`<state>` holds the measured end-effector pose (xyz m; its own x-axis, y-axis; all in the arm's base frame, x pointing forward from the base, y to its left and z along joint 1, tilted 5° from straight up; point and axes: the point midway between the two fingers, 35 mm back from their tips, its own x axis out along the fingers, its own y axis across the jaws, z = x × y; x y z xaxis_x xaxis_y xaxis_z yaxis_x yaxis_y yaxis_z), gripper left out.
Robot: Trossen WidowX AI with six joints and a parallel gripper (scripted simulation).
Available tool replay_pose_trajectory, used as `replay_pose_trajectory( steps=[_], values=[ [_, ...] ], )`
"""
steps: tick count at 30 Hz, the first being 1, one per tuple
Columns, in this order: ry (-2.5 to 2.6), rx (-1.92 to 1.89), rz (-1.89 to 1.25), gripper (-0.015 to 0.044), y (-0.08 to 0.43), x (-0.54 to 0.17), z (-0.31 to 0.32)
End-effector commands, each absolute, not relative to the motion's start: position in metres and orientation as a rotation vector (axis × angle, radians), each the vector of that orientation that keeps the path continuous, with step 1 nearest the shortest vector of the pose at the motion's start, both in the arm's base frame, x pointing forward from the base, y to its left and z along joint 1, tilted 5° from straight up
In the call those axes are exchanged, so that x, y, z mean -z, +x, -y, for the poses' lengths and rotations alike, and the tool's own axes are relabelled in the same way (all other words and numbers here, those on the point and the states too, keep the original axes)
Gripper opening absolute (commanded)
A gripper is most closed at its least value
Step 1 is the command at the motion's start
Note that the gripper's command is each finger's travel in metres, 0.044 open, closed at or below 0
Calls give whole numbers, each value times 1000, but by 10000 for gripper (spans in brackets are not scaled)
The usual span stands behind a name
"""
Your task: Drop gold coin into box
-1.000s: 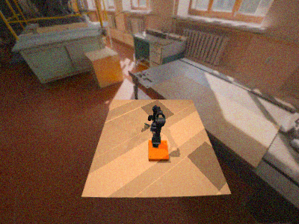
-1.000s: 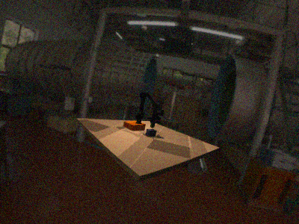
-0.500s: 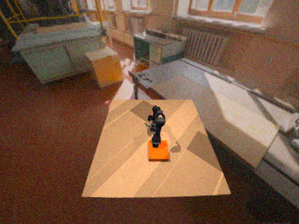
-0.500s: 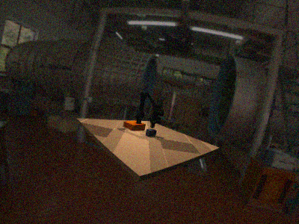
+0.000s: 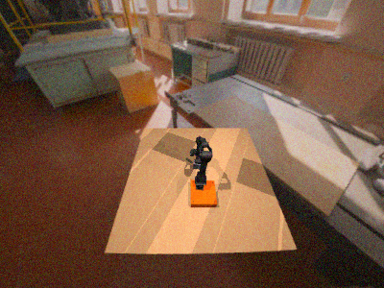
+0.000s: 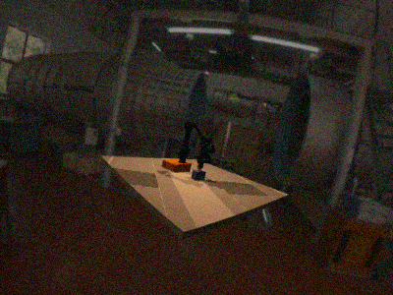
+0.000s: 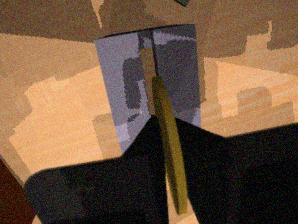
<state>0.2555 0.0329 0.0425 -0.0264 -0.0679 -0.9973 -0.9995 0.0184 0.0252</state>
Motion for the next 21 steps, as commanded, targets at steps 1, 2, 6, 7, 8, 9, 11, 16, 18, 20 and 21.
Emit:
replay_pose_trajectory(
  steps=[1, 2, 6, 7, 8, 9, 11, 16, 18, 20, 21],
  values=[
    [-1238, -1185, -1285, 0, 256, -40, -33],
    [-1238, -1185, -1285, 0, 256, -40, -33],
    [-1237, -1184, -1285, 0, 256, -38, -32],
    [-1237, -1184, -1285, 0, 256, -37, -32],
    [-1237, -1184, -1285, 0, 256, -37, -32],
    [-1237, -1184, -1285, 0, 256, -36, -32],
    [-1237, -1184, -1285, 0, 256, -35, -32],
    [-1234, -1182, -1287, 26, 256, -35, -32],
    [-1234, -1182, -1287, 79, 256, -35, -32],
    [-1234, -1182, -1287, 131, 256, -35, -32],
    [-1234, -1182, -1287, 158, 256, -35, -32]
  ],
)
